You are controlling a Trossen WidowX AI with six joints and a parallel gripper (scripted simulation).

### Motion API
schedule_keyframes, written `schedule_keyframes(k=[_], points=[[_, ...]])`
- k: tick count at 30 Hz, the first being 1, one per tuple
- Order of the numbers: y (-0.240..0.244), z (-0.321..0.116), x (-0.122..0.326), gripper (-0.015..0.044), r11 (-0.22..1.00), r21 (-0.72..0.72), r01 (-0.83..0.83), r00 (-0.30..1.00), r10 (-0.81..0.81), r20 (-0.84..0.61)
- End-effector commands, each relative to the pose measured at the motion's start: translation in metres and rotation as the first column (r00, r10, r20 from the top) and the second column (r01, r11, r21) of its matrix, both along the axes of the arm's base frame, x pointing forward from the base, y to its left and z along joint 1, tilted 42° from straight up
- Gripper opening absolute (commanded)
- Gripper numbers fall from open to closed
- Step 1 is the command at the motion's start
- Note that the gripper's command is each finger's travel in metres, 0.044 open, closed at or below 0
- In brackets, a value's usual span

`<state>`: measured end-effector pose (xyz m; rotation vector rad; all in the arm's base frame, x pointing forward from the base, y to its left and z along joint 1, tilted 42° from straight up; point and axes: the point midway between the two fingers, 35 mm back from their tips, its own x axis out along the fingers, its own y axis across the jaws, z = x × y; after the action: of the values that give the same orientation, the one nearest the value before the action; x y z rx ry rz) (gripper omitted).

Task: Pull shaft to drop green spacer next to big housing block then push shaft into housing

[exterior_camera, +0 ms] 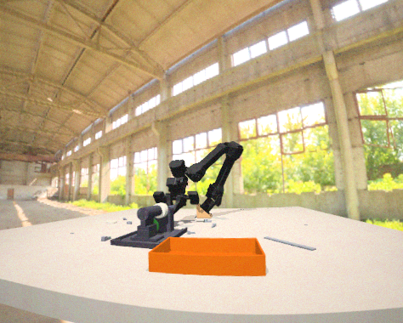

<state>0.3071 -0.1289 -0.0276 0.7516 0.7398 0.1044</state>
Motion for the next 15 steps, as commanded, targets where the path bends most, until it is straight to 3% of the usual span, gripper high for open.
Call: schedule_keyframes(k=[1, 15], points=[[0.0, 0.0, 0.0001, 0.0, 1.0, 0.0, 0.0, 1.0, 0.0, 0.0], [-0.0002, 0.0001, 0.0012, 0.0, 1.0, -0.001, -0.006, 1.0, 0.006, 0.005]])
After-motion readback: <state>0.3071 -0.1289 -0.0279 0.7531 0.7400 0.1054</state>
